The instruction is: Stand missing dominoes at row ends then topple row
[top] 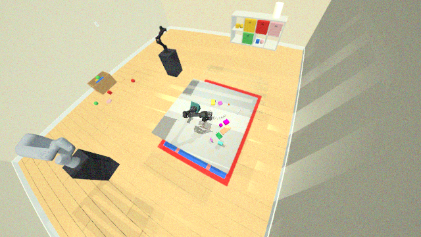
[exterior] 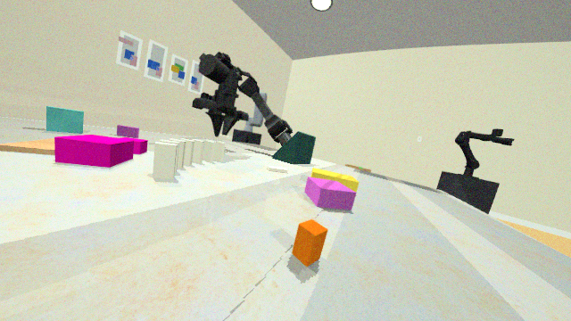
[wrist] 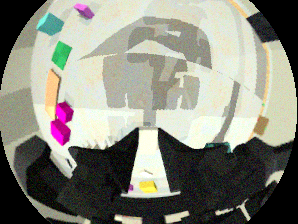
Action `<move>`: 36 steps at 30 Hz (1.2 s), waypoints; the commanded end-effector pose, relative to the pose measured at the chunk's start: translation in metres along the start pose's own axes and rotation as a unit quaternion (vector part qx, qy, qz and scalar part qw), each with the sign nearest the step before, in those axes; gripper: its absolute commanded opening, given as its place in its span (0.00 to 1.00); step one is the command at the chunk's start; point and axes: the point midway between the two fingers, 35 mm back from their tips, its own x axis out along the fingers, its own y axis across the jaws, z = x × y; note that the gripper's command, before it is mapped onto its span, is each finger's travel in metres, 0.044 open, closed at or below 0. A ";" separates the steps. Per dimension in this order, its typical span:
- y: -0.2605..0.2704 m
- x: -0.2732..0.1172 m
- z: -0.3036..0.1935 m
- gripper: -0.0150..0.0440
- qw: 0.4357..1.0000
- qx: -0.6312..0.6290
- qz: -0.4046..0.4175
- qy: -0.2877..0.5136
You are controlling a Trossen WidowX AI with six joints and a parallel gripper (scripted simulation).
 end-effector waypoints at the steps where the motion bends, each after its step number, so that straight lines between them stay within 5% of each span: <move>1: 0.002 -0.064 -0.003 0.44 1.000 0.005 0.000 0.001; 11: 0.002 -0.066 -0.002 0.44 1.000 -0.001 0.000 0.001; 24: -0.009 -0.067 0.105 0.44 0.911 -0.413 0.017 -0.004; 36: -0.022 -0.067 0.137 0.44 0.852 -0.523 0.014 -0.013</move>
